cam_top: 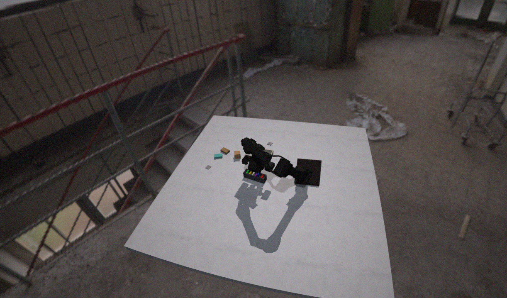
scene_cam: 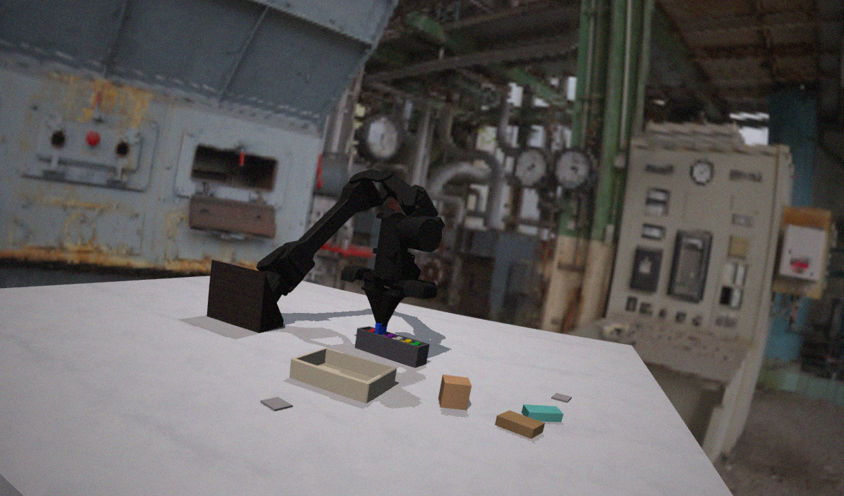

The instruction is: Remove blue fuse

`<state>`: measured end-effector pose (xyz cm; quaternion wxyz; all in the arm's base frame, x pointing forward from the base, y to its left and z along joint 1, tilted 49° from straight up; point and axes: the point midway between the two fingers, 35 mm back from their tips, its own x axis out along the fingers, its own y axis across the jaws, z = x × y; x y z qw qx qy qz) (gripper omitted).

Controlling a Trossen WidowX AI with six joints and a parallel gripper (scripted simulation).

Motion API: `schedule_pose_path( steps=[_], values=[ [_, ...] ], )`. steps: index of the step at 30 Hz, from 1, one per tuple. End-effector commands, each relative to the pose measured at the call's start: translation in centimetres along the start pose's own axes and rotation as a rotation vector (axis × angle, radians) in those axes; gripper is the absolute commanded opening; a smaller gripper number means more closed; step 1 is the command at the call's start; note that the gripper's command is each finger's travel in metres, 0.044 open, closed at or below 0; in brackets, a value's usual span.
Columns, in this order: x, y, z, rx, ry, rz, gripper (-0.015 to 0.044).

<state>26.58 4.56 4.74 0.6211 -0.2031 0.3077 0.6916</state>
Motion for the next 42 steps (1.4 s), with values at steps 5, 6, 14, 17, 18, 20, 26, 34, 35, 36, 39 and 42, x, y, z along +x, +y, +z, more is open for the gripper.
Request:
schedule_pose_path(
  steps=[5, 6, 14, 17, 18, 20, 26, 34, 35, 36, 39, 42],
  values=[
    [-0.4, 0.0, 0.0, -0.001, 0.002, 0.004, 0.0],
    [-0.4, 0.0, 0.0, -0.001, 0.002, 0.004, 0.0],
    [-0.8, 0.0, 0.0, -0.001, 0.002, 0.004, 0.0],
    [-1.0, 0.0, 0.0, -0.001, 0.002, 0.004, 0.0],
    [-1.0, 0.1, 0.0, -0.001, 0.002, 0.004, 0.0],
    [-1.1, 0.1, 0.0, -0.001, 0.002, 0.004, 0.0],
    [-1.4, 0.1, 0.0, -0.001, 0.001, 0.004, 0.0],
    [-1.8, 0.1, 0.0, -0.001, 0.001, 0.004, 0.0],
    [-1.8, 0.1, 0.0, -0.001, 0.001, 0.004, 0.0],
    [-2.0, 0.1, 0.0, -0.001, 0.001, 0.004, 0.0],
    [-2.4, 0.1, 0.0, 0.0, 0.001, 0.004, 0.0],
    [-2.9, 0.1, 0.0, 0.0, 0.002, 0.004, 0.0]
  ],
)
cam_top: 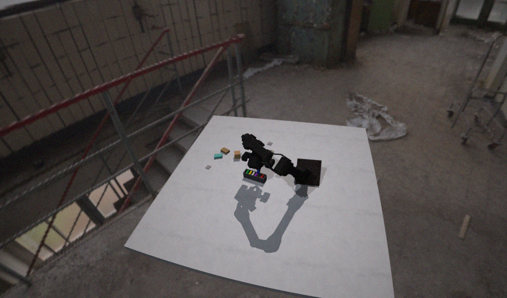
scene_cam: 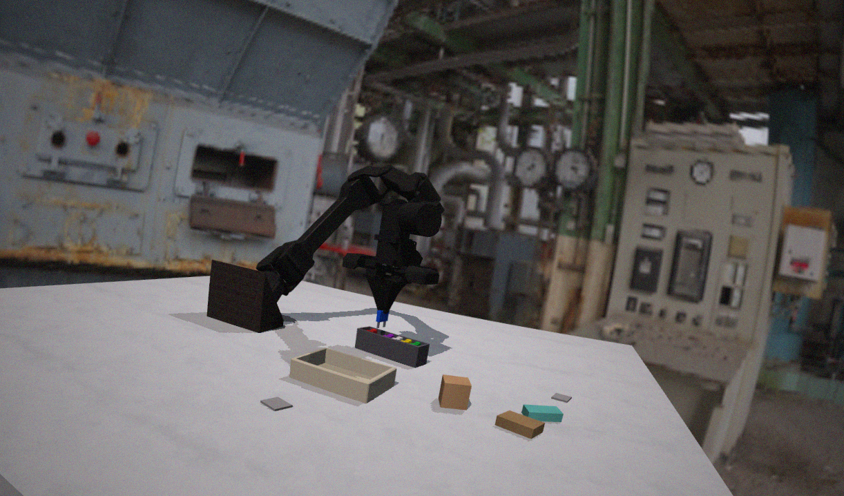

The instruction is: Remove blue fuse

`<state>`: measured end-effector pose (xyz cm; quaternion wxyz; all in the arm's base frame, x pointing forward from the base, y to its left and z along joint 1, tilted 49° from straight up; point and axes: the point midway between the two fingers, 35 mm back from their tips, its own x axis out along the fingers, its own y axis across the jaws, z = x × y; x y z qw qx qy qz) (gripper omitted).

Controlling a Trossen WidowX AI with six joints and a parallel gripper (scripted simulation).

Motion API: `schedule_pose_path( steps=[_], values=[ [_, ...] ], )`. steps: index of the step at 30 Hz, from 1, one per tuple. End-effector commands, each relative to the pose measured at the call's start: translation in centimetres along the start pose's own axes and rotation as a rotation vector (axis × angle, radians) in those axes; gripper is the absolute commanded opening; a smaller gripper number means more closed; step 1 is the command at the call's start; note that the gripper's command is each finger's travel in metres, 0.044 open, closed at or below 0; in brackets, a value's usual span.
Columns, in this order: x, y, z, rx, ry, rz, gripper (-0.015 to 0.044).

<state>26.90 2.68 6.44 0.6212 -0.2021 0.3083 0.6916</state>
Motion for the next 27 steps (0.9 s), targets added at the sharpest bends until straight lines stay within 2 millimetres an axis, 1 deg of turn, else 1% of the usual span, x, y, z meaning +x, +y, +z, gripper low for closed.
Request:
schedule_pose_path(
  steps=[1, 7, 10, 18, 27],
  values=[
    [-0.5, 0.0, 0.0, -0.002, 0.002, 0.004, 0.0],
    [-1.4, 0.0, 0.0, -0.002, 0.002, 0.004, 0.0],
    [-1.6, -0.2, -0.3, -0.002, 0.003, 0.004, 0.0],
    [-2.2, -2.4, -3.3, -0.002, 0.009, 0.0, 0.0],
    [-2.6, -4.5, -7.3, -0.002, 0.014, -0.002, 0.0]
  ],
)
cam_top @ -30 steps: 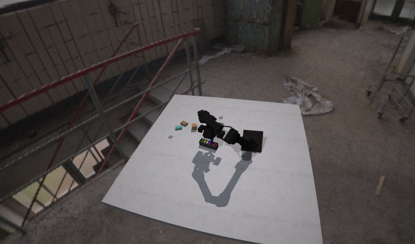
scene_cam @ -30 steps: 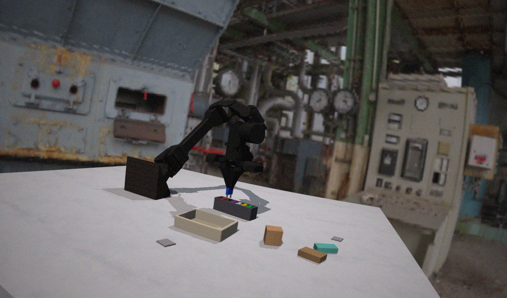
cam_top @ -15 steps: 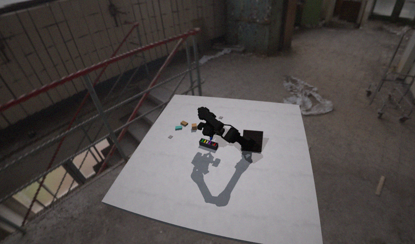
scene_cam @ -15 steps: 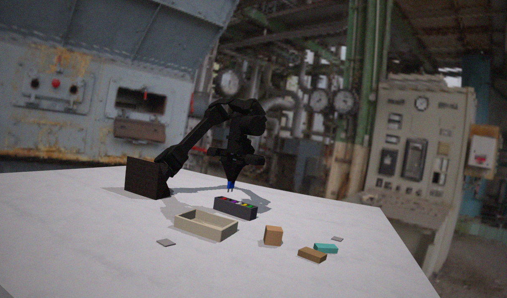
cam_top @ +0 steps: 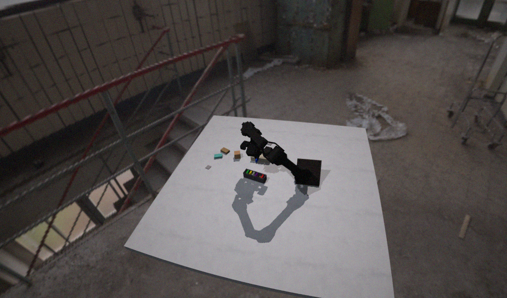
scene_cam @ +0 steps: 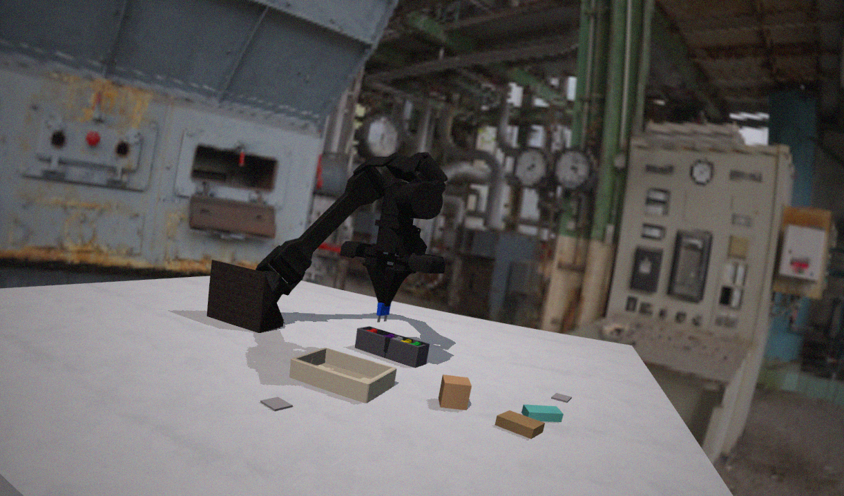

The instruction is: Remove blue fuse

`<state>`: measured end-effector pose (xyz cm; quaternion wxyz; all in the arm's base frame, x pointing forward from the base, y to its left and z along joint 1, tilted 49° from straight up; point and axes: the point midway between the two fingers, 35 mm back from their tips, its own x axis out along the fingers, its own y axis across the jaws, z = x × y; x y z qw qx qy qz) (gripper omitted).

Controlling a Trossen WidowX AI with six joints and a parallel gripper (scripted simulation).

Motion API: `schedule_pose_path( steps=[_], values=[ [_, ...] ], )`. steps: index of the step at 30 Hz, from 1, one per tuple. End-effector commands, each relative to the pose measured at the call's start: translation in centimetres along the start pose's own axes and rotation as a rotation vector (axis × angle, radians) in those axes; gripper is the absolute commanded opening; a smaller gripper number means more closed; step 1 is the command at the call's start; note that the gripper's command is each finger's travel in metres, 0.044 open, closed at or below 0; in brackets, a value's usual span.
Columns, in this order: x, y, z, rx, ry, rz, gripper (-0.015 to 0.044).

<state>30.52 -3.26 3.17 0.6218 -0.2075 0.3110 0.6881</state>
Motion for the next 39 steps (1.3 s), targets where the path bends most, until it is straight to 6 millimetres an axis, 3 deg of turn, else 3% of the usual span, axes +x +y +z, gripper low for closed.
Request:
schedule_pose_path(
  steps=[1, 24, 39],
  values=[
    [0.1, -0.7, -1.8, -0.001, 0.002, 0.005, 0.0],
    [0.9, -3.4, -13.4, -0.006, 0.002, 0.004, 0.0],
    [2.7, -3.5, -13.8, -0.006, 0.002, 0.004, 0.0]
  ],
)
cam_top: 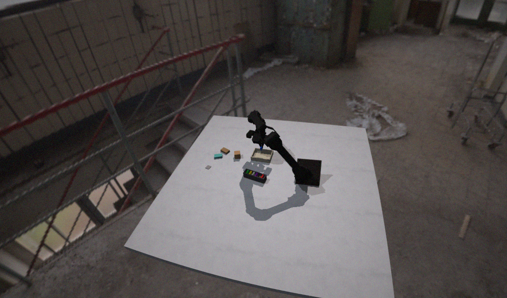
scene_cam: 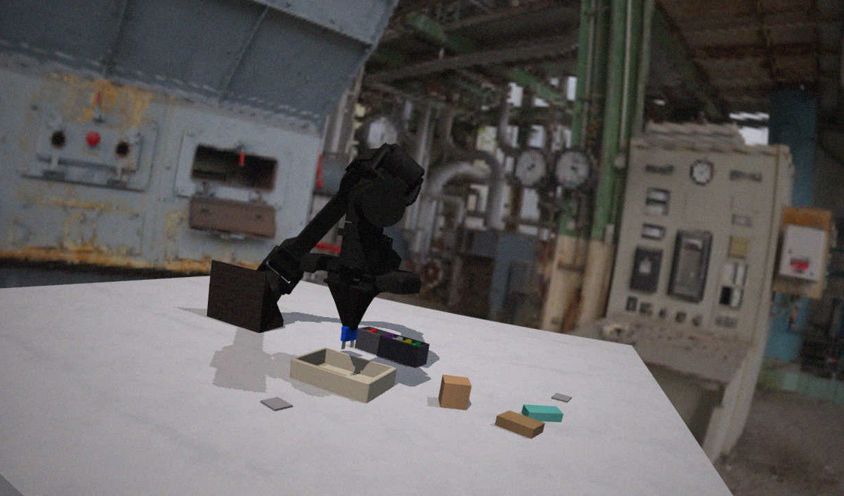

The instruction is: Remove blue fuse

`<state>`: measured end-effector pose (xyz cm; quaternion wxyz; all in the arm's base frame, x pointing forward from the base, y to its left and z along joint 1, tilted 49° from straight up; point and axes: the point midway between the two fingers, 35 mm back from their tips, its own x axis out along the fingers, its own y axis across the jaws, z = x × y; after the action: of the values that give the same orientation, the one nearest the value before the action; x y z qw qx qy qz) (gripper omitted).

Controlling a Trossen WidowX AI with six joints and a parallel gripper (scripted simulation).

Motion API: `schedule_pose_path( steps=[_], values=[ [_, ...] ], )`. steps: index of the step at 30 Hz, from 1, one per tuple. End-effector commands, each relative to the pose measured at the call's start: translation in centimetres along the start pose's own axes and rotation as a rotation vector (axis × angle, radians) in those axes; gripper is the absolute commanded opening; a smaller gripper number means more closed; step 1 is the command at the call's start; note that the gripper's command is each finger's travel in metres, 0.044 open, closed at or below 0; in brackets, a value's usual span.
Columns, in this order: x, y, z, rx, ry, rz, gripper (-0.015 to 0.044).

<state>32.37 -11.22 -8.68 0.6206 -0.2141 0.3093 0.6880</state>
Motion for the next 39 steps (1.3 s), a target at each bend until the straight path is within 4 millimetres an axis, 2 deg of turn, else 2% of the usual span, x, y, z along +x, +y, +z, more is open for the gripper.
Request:
schedule_pose_path(
  steps=[1, 14, 18, 30, 32, 35, 39],
  values=[
    [0.9, 0.1, 0.1, 0.005, -0.006, 0.007, 0.0],
    [3.0, 0.2, 0.1, 0.004, -0.007, 0.007, 0.0],
    [3.1, 0.2, 0.1, 0.004, -0.008, 0.007, 0.0],
    [2.8, 0.1, 0.1, 0.001, -0.004, 0.005, 0.0315],
    [2.0, 0.1, 0.0, 0.002, -0.004, 0.005, 0.033],
    [-0.7, 0.1, 0.1, 0.005, -0.006, 0.007, 0.033],
    [-0.9, 0.1, 0.1, 0.005, -0.006, 0.008, 0.033]
  ],
)
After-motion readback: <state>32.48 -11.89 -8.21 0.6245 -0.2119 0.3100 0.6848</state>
